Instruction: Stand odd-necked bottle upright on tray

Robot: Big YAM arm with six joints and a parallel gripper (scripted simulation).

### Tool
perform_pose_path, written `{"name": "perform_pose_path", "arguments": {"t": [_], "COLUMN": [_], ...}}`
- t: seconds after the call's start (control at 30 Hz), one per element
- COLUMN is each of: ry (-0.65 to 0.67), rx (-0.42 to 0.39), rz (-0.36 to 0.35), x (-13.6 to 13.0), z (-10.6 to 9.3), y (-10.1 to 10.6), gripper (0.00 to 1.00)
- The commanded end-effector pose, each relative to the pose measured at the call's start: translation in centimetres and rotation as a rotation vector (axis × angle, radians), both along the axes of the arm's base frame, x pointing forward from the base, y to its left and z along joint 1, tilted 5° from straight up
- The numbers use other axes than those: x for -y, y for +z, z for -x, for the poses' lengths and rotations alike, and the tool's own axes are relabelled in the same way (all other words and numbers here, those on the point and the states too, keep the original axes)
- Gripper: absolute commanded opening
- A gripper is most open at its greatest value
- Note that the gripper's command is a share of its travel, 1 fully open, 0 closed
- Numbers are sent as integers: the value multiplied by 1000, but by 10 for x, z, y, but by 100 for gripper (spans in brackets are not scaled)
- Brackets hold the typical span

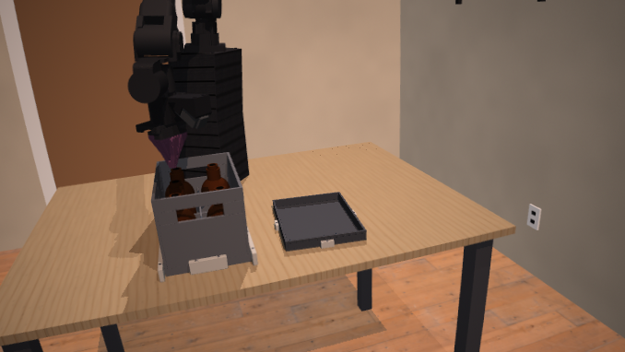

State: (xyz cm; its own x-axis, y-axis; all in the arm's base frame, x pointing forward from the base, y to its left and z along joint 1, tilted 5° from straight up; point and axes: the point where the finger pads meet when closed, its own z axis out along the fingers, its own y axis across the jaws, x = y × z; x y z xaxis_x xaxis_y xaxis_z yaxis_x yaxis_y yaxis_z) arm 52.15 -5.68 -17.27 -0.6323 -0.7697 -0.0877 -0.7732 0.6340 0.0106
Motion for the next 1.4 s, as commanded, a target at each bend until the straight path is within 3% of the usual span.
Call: {"name": "perform_pose_path", "arguments": {"t": [0.0,0.6,0.67,0.73,0.83,1.0,1.03,1.1,1.37], "ry": [-6,-11,-4,-4,-4,-4,-4,-28,-28], "rx": [8,8,35,35,35,35,35,28,28], "rz": [3,2,5,5,2,1,1,1,-1], "x": [12,10,-20,-20,-75,-94,-94,-81,-82], "z": [-1,0,-7,-7,4,9,7,7,7], "y": [11,12,16,16,19,20,18,14,14], "gripper": [0,0,0,0,0,0,61,61,61]}}
